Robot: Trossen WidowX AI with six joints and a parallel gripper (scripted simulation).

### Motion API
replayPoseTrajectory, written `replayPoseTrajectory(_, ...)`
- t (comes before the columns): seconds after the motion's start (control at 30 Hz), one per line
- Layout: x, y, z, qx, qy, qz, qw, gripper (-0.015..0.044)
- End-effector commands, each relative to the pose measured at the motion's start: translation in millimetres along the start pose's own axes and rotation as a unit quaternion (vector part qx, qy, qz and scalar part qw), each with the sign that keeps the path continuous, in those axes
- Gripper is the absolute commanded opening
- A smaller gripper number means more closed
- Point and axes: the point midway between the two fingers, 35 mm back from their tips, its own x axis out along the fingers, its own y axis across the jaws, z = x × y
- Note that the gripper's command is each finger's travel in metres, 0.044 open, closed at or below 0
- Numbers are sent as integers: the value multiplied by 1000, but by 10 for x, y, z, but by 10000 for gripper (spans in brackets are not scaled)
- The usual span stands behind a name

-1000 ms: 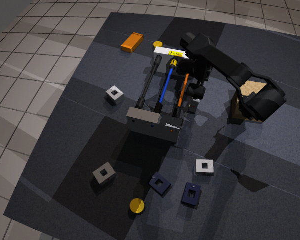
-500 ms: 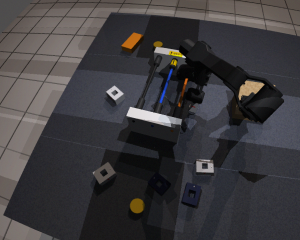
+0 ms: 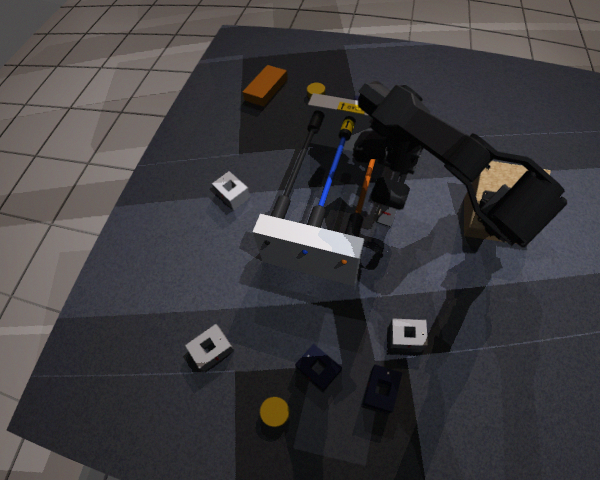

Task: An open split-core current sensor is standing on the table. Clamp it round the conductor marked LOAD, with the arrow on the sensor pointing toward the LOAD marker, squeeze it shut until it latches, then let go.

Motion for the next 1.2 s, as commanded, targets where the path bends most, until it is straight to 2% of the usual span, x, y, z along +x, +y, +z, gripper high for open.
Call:
replayPoseTrajectory(0.0,-5,1,2,0,0,0,1000,360)
replayPoseTrajectory(0.7,-5,1,2,0,0,0,1000,220)
replayPoseTrajectory(0.97,-261,-15,41,1,-1,-2,1000,10)
replayPoseTrajectory(1.17,-563,-23,49,3,0,-2,1000,0)
